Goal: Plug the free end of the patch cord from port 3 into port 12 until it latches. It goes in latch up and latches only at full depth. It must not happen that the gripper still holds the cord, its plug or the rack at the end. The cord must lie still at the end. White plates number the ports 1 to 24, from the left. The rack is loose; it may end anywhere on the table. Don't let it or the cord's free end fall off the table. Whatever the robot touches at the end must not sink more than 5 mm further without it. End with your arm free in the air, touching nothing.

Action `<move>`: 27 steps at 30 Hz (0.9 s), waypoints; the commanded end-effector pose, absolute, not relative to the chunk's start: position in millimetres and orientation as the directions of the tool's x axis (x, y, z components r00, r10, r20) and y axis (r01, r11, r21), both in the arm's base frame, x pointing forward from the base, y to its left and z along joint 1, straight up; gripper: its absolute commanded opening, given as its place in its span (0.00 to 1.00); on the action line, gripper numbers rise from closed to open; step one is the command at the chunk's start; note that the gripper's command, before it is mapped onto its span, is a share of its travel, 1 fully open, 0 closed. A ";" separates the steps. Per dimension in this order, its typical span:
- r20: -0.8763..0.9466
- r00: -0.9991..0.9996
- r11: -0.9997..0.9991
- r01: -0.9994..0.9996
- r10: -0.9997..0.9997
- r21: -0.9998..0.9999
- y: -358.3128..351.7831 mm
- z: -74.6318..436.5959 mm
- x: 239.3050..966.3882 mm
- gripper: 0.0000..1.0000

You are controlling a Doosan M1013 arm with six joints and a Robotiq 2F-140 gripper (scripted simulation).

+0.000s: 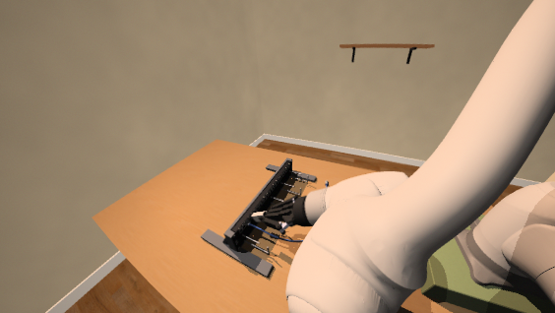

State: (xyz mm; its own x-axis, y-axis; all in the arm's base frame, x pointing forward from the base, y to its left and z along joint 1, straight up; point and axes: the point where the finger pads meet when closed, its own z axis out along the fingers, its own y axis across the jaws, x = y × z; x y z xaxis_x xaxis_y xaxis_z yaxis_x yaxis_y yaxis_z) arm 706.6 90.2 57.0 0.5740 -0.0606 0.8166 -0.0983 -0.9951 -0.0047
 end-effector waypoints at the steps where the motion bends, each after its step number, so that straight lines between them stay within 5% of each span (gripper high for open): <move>1: 0.821 0.568 -0.995 -0.101 -0.063 -0.007 89.6 59.0 710.9 0.00; 27: 0.821 0.568 -0.995 -0.101 -0.063 -0.007 92.7 81.5 678.8 0.00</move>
